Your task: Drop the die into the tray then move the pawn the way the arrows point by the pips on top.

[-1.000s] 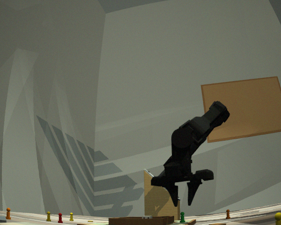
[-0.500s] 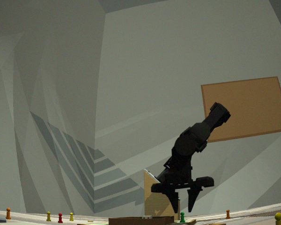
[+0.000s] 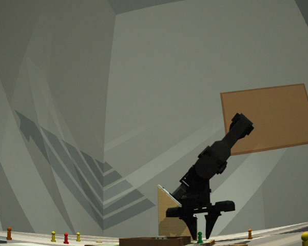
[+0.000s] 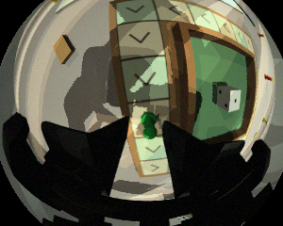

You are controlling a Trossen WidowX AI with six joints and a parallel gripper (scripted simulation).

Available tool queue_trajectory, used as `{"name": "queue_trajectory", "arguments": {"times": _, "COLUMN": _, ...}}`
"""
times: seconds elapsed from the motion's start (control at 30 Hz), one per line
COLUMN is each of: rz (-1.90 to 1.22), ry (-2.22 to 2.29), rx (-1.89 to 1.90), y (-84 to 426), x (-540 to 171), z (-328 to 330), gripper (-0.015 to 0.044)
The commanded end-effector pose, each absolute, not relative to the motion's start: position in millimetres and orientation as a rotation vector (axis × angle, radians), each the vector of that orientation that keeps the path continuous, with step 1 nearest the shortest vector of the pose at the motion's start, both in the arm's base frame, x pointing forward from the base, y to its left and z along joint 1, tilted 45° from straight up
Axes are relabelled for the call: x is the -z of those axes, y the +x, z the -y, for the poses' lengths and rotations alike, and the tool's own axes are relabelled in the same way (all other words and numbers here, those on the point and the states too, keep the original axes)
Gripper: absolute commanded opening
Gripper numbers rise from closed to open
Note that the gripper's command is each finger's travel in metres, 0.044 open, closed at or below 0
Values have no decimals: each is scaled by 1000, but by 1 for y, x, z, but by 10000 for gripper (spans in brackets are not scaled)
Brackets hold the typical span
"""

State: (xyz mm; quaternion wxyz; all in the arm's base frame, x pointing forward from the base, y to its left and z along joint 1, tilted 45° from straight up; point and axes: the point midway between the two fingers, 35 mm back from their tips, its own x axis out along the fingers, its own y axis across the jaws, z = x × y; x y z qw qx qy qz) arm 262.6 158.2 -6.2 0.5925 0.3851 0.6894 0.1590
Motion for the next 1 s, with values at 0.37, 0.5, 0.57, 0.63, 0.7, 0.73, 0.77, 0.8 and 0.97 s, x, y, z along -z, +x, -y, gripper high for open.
{"name": "queue_trajectory", "arguments": {"times": 0.37, "rz": -1608, "ry": 897, "rx": -358, "y": 262, "x": 9, "z": -158, "gripper": 2}}
{"name": "queue_trajectory", "arguments": {"times": 0.5, "rz": -1608, "ry": 892, "rx": -359, "y": 263, "x": 7, "z": -156, "gripper": 0}}
{"name": "queue_trajectory", "arguments": {"times": 0.57, "rz": -1606, "ry": 883, "rx": -360, "y": 264, "x": 3, "z": -151, "gripper": 0}}
{"name": "queue_trajectory", "arguments": {"times": 0.63, "rz": -1605, "ry": 874, "rx": -361, "y": 266, "x": -2, "z": -144, "gripper": 0}}
{"name": "queue_trajectory", "arguments": {"times": 0.7, "rz": -1605, "ry": 866, "rx": -361, "y": 268, "x": -9, "z": -137, "gripper": 0}}
{"name": "queue_trajectory", "arguments": {"times": 0.73, "rz": -1605, "ry": 862, "rx": -362, "y": 269, "x": -12, "z": -133, "gripper": 0}}
{"name": "queue_trajectory", "arguments": {"times": 0.77, "rz": -1605, "ry": 863, "rx": -359, "y": 270, "x": -16, "z": -129, "gripper": 0}}
{"name": "queue_trajectory", "arguments": {"times": 0.8, "rz": -1605, "ry": 864, "rx": -356, "y": 270, "x": -20, "z": -124, "gripper": 0}}
{"name": "queue_trajectory", "arguments": {"times": 0.97, "rz": -1606, "ry": 870, "rx": -349, "y": 272, "x": -40, "z": -102, "gripper": 0}}
